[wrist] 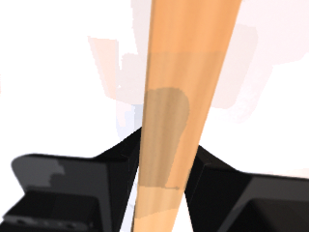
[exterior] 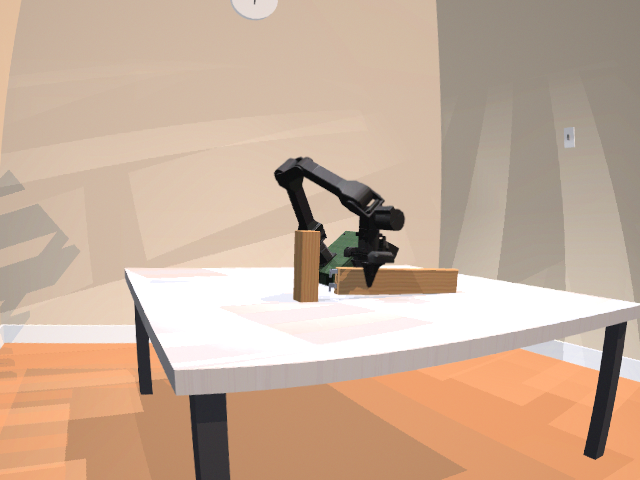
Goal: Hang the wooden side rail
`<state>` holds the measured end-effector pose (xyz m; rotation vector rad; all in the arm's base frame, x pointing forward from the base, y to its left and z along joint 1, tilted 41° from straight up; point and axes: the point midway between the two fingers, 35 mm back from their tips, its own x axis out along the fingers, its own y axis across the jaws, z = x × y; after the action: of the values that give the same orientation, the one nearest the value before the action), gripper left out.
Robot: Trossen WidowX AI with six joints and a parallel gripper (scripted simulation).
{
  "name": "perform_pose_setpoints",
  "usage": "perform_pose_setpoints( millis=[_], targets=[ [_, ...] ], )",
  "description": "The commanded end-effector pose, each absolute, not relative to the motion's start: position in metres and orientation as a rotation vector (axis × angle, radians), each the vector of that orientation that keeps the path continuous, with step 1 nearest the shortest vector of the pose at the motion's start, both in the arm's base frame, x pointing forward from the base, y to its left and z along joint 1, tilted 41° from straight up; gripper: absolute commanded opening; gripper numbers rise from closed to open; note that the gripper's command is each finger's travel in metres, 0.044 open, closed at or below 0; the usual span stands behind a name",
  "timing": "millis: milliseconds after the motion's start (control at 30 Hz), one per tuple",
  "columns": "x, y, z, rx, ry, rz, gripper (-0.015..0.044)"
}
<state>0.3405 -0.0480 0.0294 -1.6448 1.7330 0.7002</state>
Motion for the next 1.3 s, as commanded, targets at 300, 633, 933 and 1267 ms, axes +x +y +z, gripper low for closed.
perform_pose_setpoints(
  millis=[300,633,933,1267],
  targets=[
    [0.3419,-0.0432,0.0323,-1.646,1.723,0.702,0.0000],
    [0.3420,-0.0421,0.0335,-1.646,1.723,0.702,0.0000],
    [0.3420,-0.0411,0.0346,-1.646,1.723,0.702,0.0000],
    [0.3420,-0.0400,0.0359,-1.646,1.723,0.702,0.0000]
  ],
)
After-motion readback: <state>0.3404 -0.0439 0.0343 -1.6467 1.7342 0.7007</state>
